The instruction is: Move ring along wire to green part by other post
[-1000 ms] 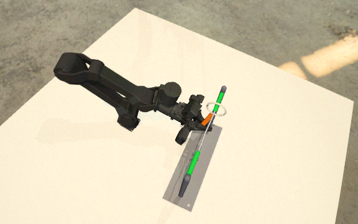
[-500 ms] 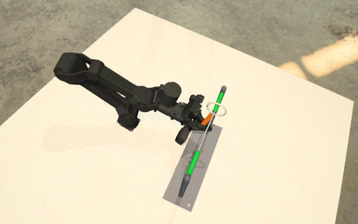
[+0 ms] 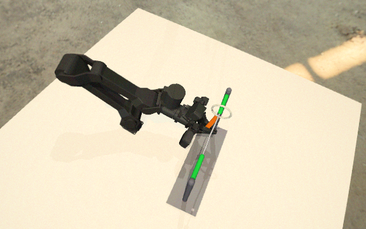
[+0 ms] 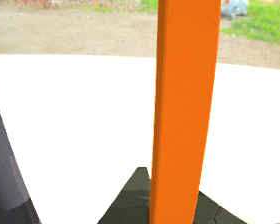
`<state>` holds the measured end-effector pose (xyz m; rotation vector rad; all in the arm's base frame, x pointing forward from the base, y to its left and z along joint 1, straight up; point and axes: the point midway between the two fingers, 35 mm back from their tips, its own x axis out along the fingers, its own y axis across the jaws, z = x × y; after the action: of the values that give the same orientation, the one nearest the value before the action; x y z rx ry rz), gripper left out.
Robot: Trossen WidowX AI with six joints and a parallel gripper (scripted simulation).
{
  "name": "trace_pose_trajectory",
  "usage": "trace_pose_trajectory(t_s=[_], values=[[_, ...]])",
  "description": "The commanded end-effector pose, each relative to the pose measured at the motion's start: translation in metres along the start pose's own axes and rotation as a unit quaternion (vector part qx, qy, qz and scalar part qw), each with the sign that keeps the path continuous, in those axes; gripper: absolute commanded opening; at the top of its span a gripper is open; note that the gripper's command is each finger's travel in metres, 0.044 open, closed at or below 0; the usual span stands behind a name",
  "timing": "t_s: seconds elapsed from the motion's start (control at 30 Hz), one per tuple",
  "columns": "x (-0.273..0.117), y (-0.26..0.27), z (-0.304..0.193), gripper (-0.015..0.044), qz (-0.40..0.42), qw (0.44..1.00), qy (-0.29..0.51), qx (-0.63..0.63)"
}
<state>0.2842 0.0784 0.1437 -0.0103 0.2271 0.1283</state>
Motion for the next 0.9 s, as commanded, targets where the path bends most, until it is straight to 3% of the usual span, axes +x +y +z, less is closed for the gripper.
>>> trace_pose_trajectory(t_s=[0.0,0.2,0.6,0.87], values=[[0.0,0.0,-0.001,-0.015,0.0,1.0,0.002,0.002],[0.0,0.0,-0.001,-0.015,0.0,1.0,0.002,0.002],[-0.001,0.0,0.0,0.016,0.0,1.0,0.0,0.0],[-0.012,0.001,0.002,0.016,0.0,1.0,0.001,0.001]])
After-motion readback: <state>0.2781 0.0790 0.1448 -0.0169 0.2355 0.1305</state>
